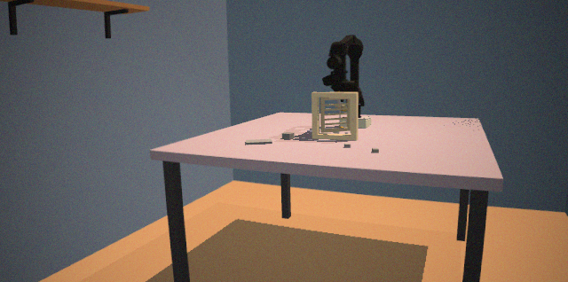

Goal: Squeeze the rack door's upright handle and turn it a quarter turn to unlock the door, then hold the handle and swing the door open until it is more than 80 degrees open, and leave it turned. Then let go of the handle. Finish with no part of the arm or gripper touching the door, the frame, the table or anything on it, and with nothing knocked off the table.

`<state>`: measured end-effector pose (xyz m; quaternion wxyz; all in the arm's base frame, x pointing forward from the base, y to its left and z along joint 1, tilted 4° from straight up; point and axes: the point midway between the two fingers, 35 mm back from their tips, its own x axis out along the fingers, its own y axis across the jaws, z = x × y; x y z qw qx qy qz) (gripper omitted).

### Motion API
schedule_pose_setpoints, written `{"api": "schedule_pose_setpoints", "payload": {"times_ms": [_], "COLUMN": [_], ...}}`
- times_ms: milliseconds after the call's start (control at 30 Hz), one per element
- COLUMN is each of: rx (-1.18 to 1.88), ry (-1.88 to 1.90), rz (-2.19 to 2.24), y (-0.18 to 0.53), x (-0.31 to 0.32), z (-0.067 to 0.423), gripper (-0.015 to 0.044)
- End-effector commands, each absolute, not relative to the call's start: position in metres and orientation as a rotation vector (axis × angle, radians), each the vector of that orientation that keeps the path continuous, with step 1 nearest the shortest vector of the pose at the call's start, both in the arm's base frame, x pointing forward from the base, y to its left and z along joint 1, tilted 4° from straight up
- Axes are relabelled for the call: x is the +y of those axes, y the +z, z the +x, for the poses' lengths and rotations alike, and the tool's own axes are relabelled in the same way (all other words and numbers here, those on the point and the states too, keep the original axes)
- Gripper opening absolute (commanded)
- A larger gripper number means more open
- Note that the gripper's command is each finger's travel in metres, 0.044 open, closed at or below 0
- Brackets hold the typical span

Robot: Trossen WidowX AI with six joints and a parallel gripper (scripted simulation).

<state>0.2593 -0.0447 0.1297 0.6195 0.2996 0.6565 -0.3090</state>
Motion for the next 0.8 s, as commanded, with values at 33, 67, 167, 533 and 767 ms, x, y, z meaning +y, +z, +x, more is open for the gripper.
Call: {"api": "schedule_pose_setpoints", "payload": {"times_ms": [33,67,167,533,767], "rx": [1.518,1.522,1.531,1.562,1.577], "ry": [-0.642,-0.63,-0.597,-0.475,-0.398], "rz": [0.628,0.617,0.584,0.465,0.389], "y": [0.13,0.13,0.13,0.13,0.13], "x": [-0.051,-0.052,-0.057,-0.076,-0.088], "z": [0.256,0.255,0.252,0.244,0.24], "gripper": [0.0022,0.0022,0.0022,0.0022,0.0022]}}
